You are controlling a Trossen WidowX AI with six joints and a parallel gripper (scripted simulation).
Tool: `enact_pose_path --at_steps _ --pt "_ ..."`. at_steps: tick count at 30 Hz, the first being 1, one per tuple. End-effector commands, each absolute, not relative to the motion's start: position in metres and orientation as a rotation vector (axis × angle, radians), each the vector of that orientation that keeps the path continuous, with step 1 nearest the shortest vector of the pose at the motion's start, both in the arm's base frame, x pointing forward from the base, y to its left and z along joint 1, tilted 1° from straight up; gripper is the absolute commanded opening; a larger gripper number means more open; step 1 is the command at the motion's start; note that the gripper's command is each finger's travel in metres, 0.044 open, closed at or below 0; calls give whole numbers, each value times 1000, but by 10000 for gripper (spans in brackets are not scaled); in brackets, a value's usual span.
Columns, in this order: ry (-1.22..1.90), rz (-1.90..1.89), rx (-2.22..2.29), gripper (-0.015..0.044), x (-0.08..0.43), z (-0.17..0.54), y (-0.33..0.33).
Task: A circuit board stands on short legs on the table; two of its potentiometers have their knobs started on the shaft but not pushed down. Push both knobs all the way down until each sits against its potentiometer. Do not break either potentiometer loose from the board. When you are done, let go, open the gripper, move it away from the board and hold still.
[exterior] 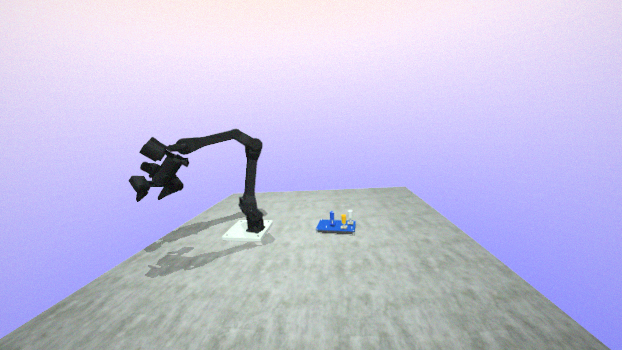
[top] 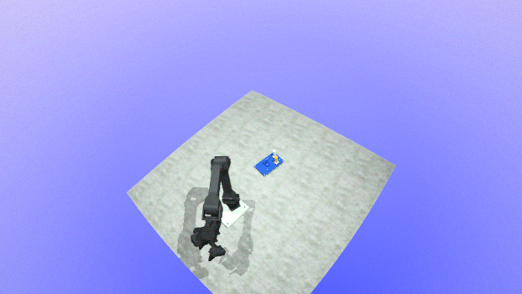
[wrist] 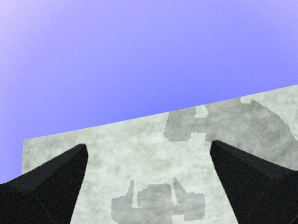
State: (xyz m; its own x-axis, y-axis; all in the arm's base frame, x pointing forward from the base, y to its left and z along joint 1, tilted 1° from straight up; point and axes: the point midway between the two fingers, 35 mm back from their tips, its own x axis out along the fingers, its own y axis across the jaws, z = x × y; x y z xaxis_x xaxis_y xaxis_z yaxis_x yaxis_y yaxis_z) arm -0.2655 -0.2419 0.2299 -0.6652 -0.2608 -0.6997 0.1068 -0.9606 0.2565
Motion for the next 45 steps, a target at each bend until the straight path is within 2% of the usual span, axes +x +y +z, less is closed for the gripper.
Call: enact_pose_path --at_steps 1,15,25,33,45 --pt "-282 -2675 1171 374 -264 230 -243" --pt "61 -2266 1198 6 -141 217 -328" --pt "239 -2117 1139 0 -94 210 -341" --pt "419 -1881 1104 0 -4 201 -352" --pt "672 -1530 1001 0 128 191 -324"
